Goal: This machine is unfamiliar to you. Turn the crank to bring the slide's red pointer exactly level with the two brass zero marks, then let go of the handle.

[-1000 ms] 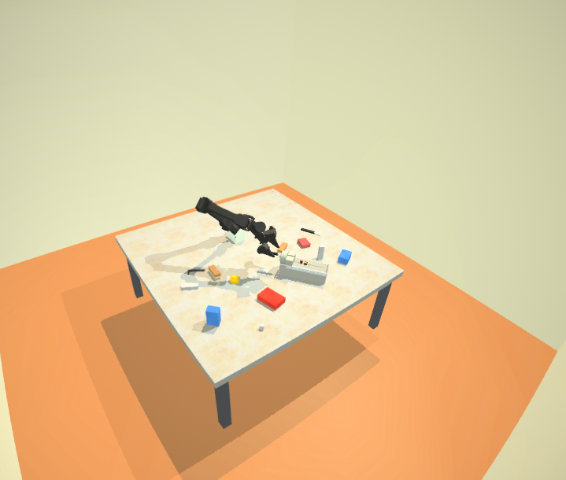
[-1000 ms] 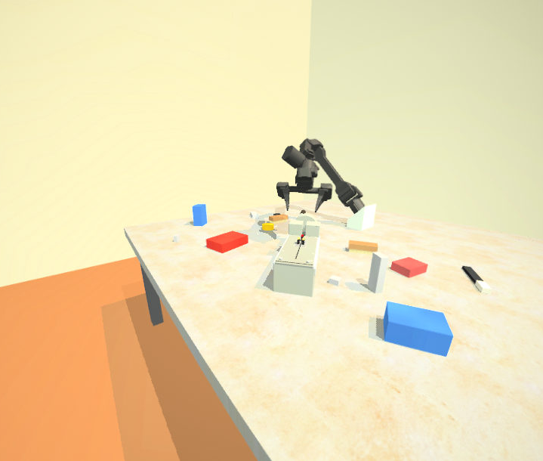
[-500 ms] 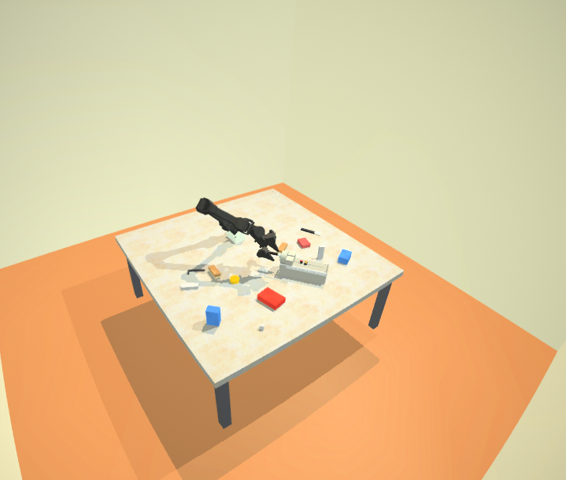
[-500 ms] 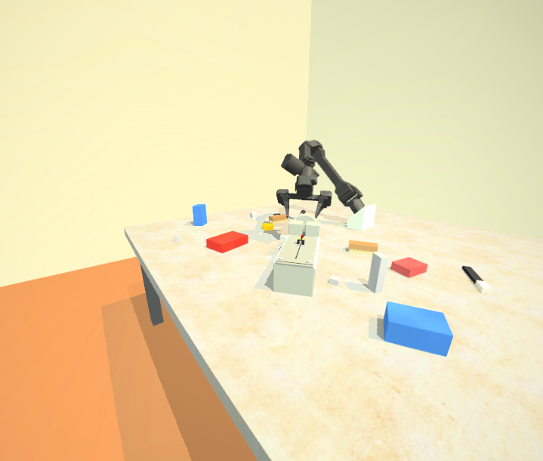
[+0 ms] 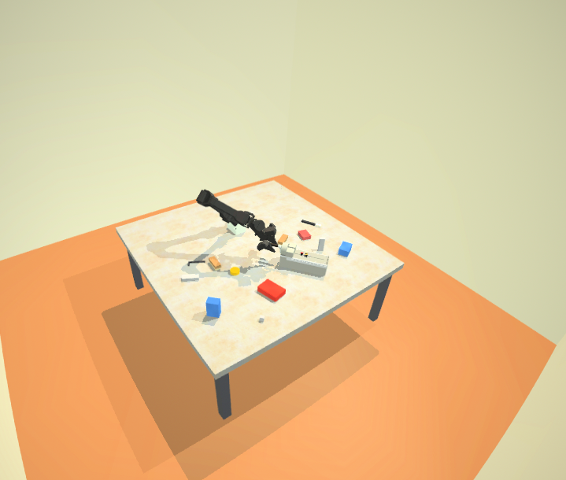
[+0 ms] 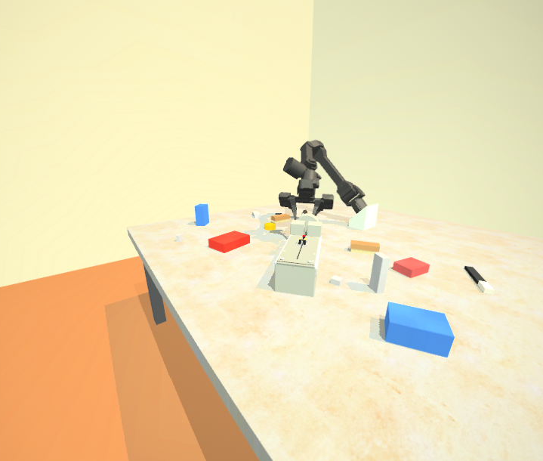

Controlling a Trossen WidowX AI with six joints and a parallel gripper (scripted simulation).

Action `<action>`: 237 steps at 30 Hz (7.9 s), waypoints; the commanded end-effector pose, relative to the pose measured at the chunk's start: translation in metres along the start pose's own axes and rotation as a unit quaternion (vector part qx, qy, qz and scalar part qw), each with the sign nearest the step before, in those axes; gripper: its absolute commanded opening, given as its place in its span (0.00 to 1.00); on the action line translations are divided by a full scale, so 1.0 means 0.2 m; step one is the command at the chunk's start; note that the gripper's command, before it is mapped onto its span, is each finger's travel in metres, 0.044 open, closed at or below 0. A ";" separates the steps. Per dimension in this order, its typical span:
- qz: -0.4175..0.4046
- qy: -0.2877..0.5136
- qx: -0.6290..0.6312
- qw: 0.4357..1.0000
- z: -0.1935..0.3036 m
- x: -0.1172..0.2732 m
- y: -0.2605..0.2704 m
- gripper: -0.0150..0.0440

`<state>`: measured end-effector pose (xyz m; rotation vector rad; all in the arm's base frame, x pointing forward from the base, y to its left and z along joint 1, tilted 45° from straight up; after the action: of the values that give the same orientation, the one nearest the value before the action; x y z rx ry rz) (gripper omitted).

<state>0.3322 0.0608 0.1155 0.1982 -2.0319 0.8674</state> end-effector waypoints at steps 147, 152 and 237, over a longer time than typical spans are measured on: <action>-0.003 -0.001 0.002 1.000 0.04 0.01 0.16 0.25; -0.003 -0.001 0.002 1.000 0.04 0.01 0.17 0.25; -0.003 -0.001 0.002 1.000 0.06 0.00 0.18 0.25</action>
<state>0.3127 0.0786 0.0983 0.1872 -2.0484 0.8681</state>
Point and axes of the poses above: the point midway between the two fingers, 35 mm back from their tips, its own x axis back along the fingers, its own y axis across the jaws, z = x × y, the point moved 9 cm from there along x, back along the fingers, and after that the axes turned 15 degrees about -x, right-handed, at the moved point
